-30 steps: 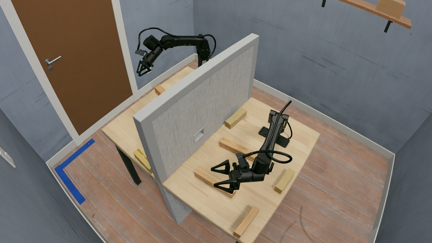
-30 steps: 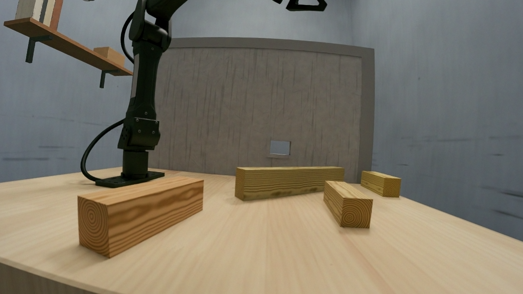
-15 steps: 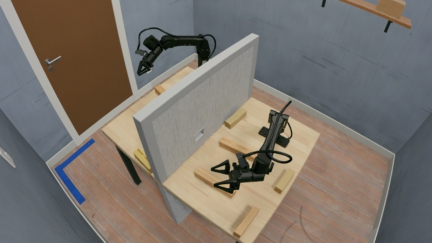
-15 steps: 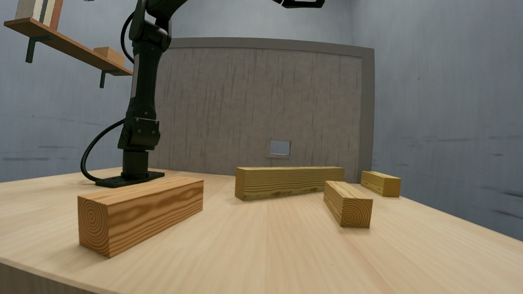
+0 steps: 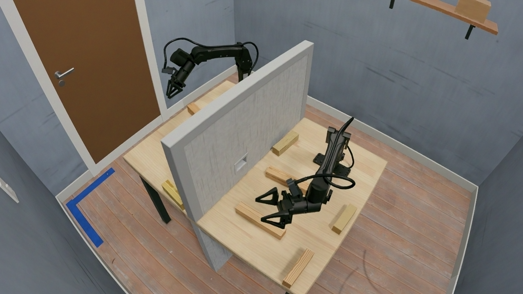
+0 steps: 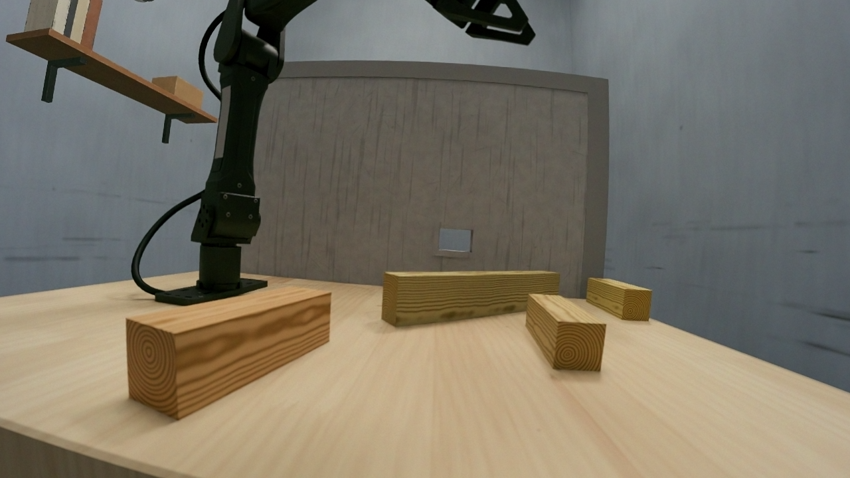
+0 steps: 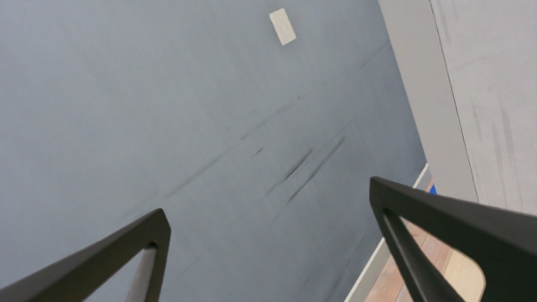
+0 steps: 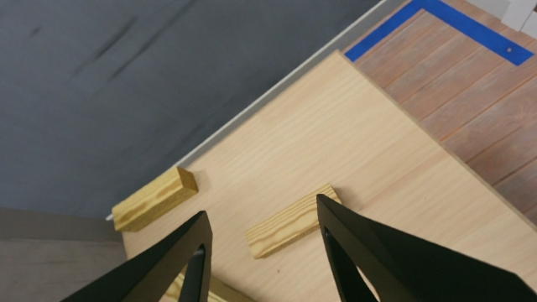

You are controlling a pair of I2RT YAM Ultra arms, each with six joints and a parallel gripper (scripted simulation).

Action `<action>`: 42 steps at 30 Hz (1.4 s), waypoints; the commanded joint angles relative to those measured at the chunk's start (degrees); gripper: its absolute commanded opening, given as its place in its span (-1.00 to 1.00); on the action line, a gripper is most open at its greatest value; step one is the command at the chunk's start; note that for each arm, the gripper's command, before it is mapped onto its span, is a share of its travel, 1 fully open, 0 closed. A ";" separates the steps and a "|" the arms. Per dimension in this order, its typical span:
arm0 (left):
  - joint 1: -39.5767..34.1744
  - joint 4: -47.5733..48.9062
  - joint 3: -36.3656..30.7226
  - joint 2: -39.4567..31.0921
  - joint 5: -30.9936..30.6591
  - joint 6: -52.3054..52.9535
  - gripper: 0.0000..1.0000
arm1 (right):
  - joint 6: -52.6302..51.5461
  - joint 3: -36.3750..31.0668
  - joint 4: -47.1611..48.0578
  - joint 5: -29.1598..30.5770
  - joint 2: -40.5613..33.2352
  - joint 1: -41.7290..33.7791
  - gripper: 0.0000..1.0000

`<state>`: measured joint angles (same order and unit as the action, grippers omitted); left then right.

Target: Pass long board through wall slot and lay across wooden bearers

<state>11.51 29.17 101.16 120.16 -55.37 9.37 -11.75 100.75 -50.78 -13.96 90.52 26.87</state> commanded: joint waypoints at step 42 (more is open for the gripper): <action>-11.72 -30.67 -38.49 -62.44 56.21 -10.15 1.00 | 42.96 15.30 -29.34 13.30 33.87 -32.00 0.05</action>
<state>-0.43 -0.89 60.40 59.48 0.40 -0.14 31.75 114.15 -79.37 0.05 124.62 -4.97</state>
